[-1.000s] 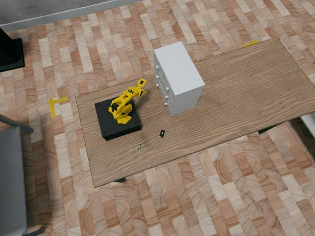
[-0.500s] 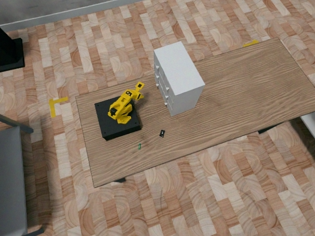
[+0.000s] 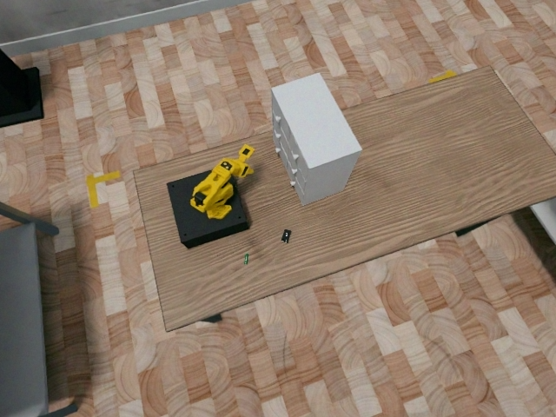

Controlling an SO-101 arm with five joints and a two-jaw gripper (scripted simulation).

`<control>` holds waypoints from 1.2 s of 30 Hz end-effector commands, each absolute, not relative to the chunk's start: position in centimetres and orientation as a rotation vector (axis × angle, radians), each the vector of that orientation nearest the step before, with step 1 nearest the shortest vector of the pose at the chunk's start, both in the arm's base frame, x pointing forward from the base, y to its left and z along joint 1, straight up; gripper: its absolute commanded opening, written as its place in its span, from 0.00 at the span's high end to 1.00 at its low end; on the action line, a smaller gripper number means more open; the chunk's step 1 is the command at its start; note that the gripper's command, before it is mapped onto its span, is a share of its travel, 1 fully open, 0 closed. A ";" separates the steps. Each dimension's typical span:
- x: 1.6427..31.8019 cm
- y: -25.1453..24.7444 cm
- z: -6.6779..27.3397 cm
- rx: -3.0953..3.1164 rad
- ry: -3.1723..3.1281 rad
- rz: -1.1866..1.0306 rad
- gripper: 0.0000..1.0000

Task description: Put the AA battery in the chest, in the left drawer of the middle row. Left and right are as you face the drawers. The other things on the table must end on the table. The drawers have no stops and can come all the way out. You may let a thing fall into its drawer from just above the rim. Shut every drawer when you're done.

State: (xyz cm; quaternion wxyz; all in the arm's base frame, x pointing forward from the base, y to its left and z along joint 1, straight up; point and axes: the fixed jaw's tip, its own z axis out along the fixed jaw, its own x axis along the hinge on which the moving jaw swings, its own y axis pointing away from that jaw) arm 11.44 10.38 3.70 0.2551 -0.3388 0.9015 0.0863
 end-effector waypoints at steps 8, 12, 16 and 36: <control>11.4 9.3 3.0 -0.892 2.533 0.186 0.77; 11.8 8.0 2.7 -0.810 2.661 0.127 0.75; 12.2 6.8 2.3 -0.719 2.788 0.077 0.72; 12.5 3.6 1.2 -0.435 3.113 0.000 0.61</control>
